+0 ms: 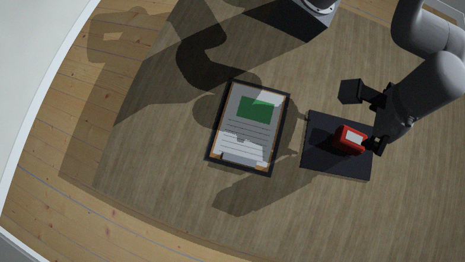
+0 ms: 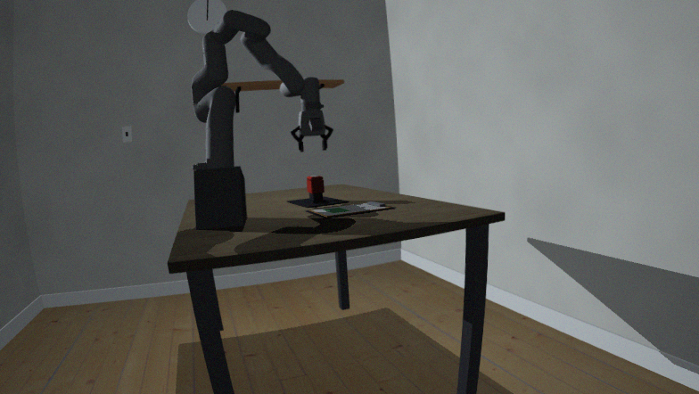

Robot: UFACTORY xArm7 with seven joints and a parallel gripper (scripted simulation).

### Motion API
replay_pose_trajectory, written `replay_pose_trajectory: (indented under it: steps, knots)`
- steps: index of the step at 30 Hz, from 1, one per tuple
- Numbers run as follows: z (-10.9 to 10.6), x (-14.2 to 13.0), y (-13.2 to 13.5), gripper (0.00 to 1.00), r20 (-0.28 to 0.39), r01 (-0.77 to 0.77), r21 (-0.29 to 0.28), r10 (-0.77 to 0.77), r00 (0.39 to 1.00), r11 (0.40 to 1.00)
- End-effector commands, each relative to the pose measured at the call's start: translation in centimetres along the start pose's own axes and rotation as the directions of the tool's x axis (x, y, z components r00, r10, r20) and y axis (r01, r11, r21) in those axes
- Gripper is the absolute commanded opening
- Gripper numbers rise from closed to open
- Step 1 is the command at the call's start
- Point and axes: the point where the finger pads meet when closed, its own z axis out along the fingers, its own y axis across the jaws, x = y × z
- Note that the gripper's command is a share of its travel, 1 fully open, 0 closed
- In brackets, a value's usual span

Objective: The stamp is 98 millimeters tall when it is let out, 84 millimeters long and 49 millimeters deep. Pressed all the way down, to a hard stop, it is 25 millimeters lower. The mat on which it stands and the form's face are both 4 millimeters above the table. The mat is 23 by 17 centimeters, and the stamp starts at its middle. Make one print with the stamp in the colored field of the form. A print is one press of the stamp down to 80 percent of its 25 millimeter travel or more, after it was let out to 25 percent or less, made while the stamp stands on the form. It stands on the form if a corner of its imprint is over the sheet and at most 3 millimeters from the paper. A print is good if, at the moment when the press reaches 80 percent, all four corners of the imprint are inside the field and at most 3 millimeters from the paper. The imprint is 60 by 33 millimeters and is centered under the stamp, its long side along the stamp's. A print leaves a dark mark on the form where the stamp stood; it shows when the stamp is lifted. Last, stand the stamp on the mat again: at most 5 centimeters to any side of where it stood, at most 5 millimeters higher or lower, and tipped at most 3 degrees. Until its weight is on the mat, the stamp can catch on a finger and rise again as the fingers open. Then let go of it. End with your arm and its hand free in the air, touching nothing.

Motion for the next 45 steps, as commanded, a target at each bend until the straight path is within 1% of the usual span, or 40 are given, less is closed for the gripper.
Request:
replay_pose_trajectory:
  steps: [1, 2, 3, 4, 5, 7, 8, 9, 12, 17, 21, 22, 24, 25, 28, 29, 30, 45]
  knots:
    - [-0.8, 0.0, 0.1, 1.00, -0.004, -0.004, -0.004, 0.004, 1.000, 1.000]
    - [-0.8, 0.4, -0.1, 1.00, -0.004, -0.029, -0.006, 0.029, 1.000, 1.000]
    - [-0.7, 1.2, -0.6, 1.00, -0.004, -0.088, -0.009, 0.088, 0.996, 0.996]
    - [-0.6, 2.6, -1.4, 1.00, -0.006, -0.185, -0.014, 0.185, 0.983, 0.983]
    - [-0.5, 4.7, -2.5, 1.00, -0.007, -0.291, -0.017, 0.291, 0.957, 0.957]
    - [-0.5, 4.7, -2.5, 1.00, -0.007, -0.291, -0.017, 0.291, 0.957, 0.957]
    - [-0.4, 7.3, -3.7, 1.00, -0.009, -0.404, -0.019, 0.404, 0.915, 0.915]
    - [-0.3, 9.2, -4.4, 1.00, -0.008, -0.449, -0.017, 0.449, 0.893, 0.893]
    - [-0.5, 12.5, -4.7, 1.00, -0.006, -0.570, -0.011, 0.570, 0.821, 0.821]
    - [-0.8, 19.3, -5.9, 1.00, -0.002, -0.776, 0.000, 0.776, 0.631, 0.631]
    - [-0.8, 24.5, -7.1, 1.00, 0.001, -0.893, 0.007, 0.893, 0.450, 0.450]
    - [-0.4, 25.6, -7.6, 1.00, 0.002, -0.916, 0.008, 0.916, 0.402, 0.402]
    - [-0.4, 25.6, -7.6, 1.00, 0.002, -0.916, 0.008, 0.916, 0.402, 0.402]
    - [0.6, 25.9, -7.8, 1.00, 0.004, -0.966, 0.011, 0.966, 0.259, 0.259]
    - [4.6, 26.0, -7.9, 1.00, 0.002, -0.987, 0.009, 0.987, 0.162, 0.162]
    - [5.6, 26.0, -7.8, 1.00, 0.000, -0.993, 0.007, 0.993, 0.120, 0.120]
    - [6.0, 26.0, -7.7, 1.00, -0.004, -0.997, 0.003, 0.997, 0.072, 0.072]
    - [6.1, 26.0, -7.7, 1.00, -0.004, -0.998, 0.003, 0.997, 0.071, 0.071]
